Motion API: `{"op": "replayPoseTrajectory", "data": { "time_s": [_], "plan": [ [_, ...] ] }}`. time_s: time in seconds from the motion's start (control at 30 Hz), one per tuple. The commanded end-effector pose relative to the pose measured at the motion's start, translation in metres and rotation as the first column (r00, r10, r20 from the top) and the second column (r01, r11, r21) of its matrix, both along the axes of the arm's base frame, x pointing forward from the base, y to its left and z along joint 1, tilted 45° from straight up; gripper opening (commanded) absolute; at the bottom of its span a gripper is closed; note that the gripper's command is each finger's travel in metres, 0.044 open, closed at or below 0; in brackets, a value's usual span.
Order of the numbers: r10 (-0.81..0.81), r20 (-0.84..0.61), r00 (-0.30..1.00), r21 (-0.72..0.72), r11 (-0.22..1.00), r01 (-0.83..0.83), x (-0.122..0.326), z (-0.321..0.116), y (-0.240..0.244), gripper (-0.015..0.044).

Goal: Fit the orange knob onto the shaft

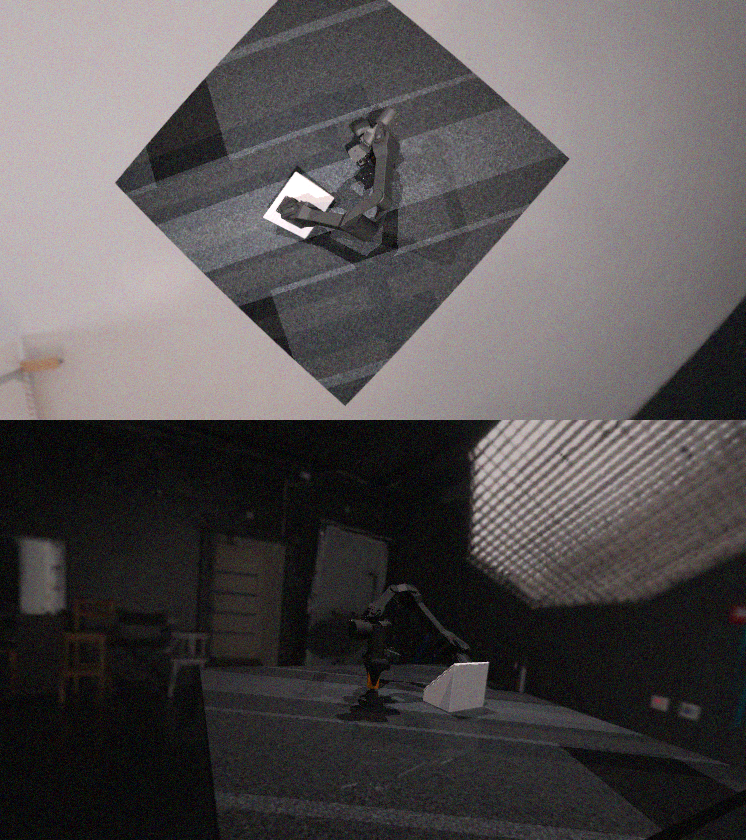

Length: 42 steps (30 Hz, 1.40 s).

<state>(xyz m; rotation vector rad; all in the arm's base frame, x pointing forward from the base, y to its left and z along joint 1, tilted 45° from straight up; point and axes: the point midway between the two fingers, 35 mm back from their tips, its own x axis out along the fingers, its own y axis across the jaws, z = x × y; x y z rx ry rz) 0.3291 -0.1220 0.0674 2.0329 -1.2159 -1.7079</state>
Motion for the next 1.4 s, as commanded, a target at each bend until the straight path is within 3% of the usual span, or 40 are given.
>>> {"op": "replayPoseTrajectory", "data": {
  "time_s": [0.0,0.33,1.23,1.37],
  "plan": [
    [0.002,-0.001,1.0,-0.001,1.0,-0.002,0.0005,0.0026,0.0018,0.0],
    [0.15,-0.146,0.978,0.014,0.989,-0.15,0.0017,0.0022,0.0003,0.0],
    [0.151,-0.146,0.978,0.014,0.989,-0.15,0.001,0.0031,0.002,0.0],
    [0.088,-0.085,0.992,0.005,0.996,-0.088,0.0012,0.0033,0.0019,0.0]
  ]
}}
